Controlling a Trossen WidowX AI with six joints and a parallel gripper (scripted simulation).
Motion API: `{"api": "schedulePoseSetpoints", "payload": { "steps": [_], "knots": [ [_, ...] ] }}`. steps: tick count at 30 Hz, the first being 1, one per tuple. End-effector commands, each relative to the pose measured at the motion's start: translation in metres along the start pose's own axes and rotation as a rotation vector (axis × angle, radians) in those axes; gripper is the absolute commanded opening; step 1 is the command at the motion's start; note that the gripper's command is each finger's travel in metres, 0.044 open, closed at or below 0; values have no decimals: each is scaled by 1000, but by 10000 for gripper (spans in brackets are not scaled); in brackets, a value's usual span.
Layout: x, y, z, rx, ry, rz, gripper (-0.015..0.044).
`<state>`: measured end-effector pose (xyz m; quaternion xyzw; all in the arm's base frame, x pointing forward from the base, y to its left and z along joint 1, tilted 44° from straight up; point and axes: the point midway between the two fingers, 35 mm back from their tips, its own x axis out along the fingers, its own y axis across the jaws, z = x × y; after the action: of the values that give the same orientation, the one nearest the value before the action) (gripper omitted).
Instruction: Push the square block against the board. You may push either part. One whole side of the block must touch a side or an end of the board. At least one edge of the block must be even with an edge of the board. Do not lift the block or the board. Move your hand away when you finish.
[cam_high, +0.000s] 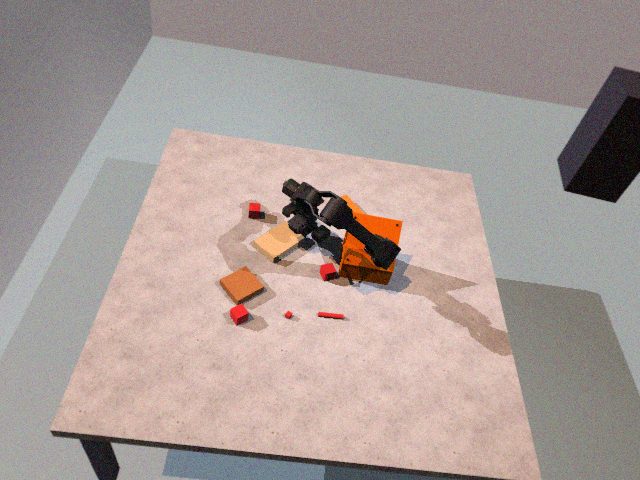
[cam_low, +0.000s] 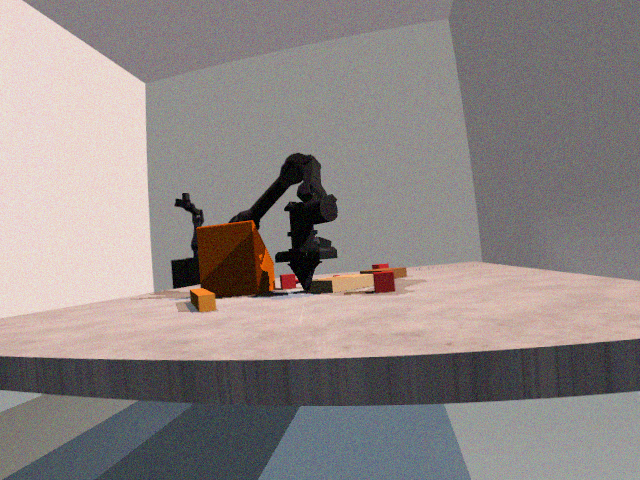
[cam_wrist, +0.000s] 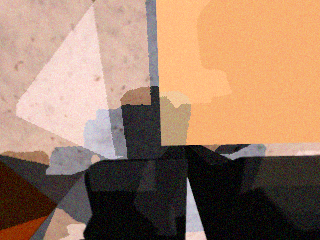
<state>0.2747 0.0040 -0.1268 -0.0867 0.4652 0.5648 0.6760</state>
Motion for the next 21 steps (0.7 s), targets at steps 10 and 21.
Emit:
{"api": "schedulePoseSetpoints", "payload": {
  "steps": [10, 21],
  "knots": [
    [-2, -2, 14, -3, -6, -6, 0],
    [-2, -2, 23, -3, -6, -6, 0]
  ]
}}
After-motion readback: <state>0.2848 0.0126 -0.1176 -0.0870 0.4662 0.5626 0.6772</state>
